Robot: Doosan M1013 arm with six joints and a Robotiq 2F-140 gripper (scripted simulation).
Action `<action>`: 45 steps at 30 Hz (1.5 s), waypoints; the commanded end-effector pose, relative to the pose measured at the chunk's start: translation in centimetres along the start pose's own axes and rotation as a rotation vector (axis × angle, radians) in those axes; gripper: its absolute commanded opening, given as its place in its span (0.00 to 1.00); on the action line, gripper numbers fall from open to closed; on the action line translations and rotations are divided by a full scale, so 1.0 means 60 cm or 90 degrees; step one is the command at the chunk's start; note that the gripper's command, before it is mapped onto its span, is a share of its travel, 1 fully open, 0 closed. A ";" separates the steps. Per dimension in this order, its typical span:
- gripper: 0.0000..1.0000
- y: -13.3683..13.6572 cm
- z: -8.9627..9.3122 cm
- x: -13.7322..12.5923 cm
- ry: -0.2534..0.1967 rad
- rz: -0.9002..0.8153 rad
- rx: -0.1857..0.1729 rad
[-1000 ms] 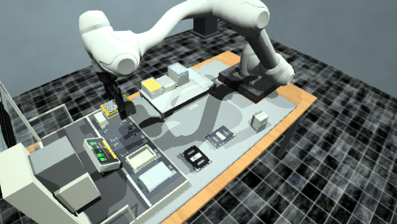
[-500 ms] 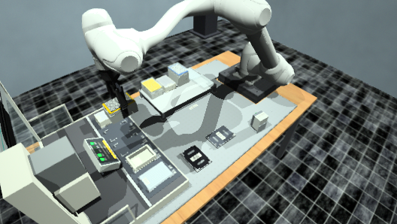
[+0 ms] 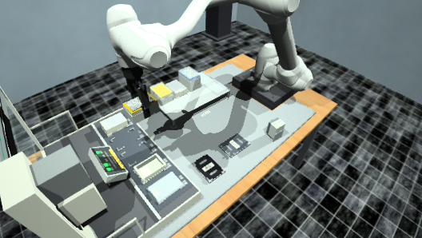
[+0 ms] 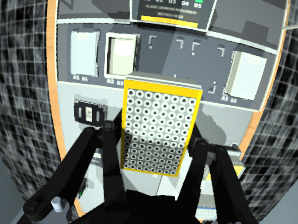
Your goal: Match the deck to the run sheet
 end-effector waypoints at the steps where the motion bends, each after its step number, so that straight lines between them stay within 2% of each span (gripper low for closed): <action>1: 0.10 -0.002 -0.003 -0.022 0.002 0.000 0.000; 18: 0.10 -0.016 -0.002 -0.146 0.002 0.000 0.000; 28: 0.10 -0.016 -0.002 -0.146 0.002 0.076 0.000; 43: 0.10 -0.016 -0.002 -0.146 0.002 0.267 0.000; 45: 0.10 -0.016 -0.002 -0.146 0.002 0.267 0.000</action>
Point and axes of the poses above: the point where the finger pads meet when closed, its own z axis out along the fingers, its own y axis across the jaws, x = y × z, the point moved 3 cm from there along -z, back along the fingers, and after that the axes turned 6 degrees about -z, right-handed, at the moved point
